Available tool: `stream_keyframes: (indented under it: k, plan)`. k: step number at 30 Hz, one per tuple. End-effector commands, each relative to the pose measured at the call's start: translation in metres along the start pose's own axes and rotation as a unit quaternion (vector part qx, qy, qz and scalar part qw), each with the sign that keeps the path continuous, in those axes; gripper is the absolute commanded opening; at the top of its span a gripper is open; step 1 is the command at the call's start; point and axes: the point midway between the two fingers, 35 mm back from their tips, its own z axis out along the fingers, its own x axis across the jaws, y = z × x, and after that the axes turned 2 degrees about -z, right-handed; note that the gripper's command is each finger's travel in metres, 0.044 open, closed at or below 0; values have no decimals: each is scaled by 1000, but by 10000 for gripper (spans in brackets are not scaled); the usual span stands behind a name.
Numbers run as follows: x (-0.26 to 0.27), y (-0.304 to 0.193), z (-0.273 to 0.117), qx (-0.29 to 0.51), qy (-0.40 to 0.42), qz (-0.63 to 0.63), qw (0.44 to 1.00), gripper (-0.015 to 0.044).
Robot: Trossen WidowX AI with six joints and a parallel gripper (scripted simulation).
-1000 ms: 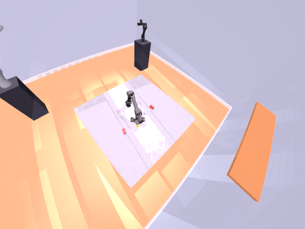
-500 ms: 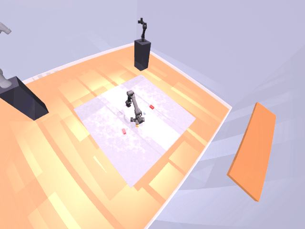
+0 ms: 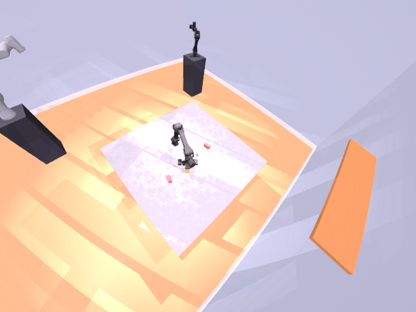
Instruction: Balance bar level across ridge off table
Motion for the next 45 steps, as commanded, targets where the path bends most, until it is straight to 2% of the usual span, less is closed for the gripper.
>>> stream_keyframes:
  k: [1, 28, 45]
  plan:
    - [1, 1, -11, -1, 1, 1, 1000, 0]
    - [0, -2, -78, -1, 3, 5, 1000, 0]
    - [50, -42, -80, 3, 5, 277, 961, 0]
